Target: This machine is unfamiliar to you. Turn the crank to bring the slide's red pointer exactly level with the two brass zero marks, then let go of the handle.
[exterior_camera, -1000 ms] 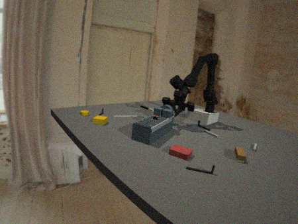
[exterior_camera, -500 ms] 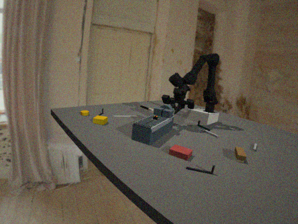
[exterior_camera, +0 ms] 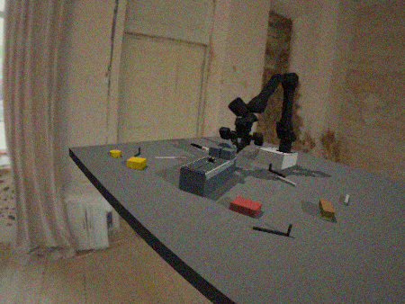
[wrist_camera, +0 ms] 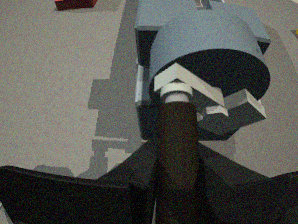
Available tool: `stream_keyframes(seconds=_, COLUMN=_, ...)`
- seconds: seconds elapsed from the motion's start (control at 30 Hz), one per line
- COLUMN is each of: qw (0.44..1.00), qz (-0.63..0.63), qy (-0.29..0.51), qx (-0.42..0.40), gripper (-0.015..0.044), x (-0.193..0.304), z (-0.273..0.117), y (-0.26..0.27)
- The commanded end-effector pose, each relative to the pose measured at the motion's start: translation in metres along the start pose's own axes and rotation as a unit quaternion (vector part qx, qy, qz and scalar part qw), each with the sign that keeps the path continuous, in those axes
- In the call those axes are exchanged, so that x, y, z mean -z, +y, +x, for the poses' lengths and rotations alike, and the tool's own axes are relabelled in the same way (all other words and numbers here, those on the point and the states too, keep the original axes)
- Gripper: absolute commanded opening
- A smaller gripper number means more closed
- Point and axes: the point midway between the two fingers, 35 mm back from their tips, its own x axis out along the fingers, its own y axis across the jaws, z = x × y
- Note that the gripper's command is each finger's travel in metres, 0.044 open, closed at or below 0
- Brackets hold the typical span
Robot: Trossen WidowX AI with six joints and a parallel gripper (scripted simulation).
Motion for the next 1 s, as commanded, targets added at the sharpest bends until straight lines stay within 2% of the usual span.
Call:
stream_keyframes(seconds=0.0, qw=1.000, qz=-0.002, qy=-0.008, qx=0.008, gripper=0.0000, x=-0.0049, z=-0.0057, y=-0.0058)
stream_keyframes(seconds=0.97, qw=1.000, qz=-0.003, qy=-0.008, qx=0.008, gripper=0.0000, x=-0.0077, z=-0.0085, y=-0.0137)
